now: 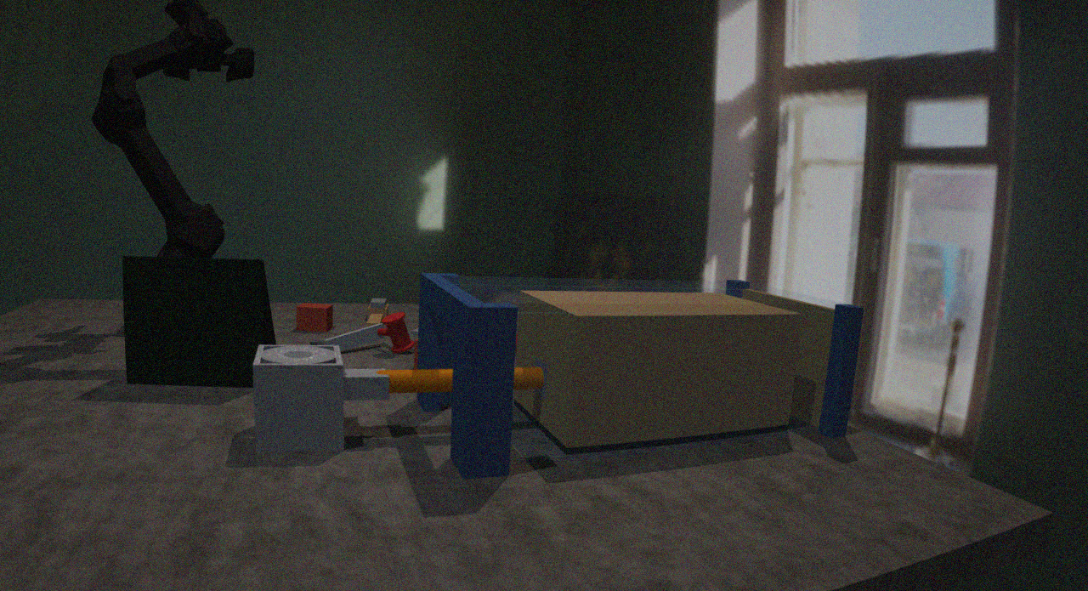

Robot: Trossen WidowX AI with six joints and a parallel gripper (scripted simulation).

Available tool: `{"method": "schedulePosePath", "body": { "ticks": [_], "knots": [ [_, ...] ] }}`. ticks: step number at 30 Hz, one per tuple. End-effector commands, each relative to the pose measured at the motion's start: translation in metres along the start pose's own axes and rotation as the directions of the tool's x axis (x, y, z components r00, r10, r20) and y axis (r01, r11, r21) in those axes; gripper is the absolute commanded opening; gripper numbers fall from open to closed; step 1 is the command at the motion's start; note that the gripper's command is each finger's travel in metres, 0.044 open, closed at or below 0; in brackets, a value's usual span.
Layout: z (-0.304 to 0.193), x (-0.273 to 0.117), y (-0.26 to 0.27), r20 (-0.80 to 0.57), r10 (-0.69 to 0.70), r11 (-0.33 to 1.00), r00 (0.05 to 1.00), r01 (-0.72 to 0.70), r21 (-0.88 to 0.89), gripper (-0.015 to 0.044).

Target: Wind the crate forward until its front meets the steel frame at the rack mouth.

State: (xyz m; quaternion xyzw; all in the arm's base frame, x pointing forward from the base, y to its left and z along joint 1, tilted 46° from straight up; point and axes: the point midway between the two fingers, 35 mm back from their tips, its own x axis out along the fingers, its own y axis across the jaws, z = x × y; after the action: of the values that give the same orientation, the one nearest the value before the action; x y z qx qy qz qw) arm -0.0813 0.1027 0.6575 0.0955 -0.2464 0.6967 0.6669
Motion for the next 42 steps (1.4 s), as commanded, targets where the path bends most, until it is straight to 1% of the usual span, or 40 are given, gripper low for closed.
{"method": "schedulePosePath", "body": {
  "ticks": [1, 2, 4, 8, 10, 14, 21, 27, 31, 37, 42],
  "knots": [
    [-0.001, 0.000, -0.001, -0.001, -0.002, 1.000, 1.000, 0.002, 0.002, 0.0426],
    [-0.003, 0.001, -0.005, -0.005, -0.009, 1.000, 1.000, 0.009, 0.007, 0.0440],
    [-0.011, 0.004, -0.021, -0.020, -0.036, 0.999, 0.999, 0.037, 0.026, 0.0440],
    [-0.045, 0.012, -0.076, -0.086, -0.133, 0.986, 0.987, 0.140, 0.092, 0.0440],
    [-0.058, 0.013, -0.094, -0.112, -0.164, 0.978, 0.980, 0.176, 0.112, 0.0440],
    [-0.073, 0.008, -0.123, -0.113, -0.268, 0.953, 0.957, 0.281, 0.115, 0.0440],
    [-0.134, -0.002, -0.186, -0.257, -0.369, 0.903, 0.893, 0.410, 0.131, 0.0440],
    [-0.200, -0.030, -0.242, -0.409, -0.449, 0.836, 0.794, 0.535, 0.120, 0.0440],
    [-0.248, -0.057, -0.272, -0.515, -0.476, 0.787, 0.713, 0.607, 0.113, 0.0440],
    [-0.324, -0.106, -0.300, -0.677, -0.450, 0.711, 0.583, 0.692, 0.124, 0.0440],
    [-0.386, -0.153, -0.306, -0.795, -0.378, 0.646, 0.474, 0.750, 0.140, 0.0440]
  ]
}}
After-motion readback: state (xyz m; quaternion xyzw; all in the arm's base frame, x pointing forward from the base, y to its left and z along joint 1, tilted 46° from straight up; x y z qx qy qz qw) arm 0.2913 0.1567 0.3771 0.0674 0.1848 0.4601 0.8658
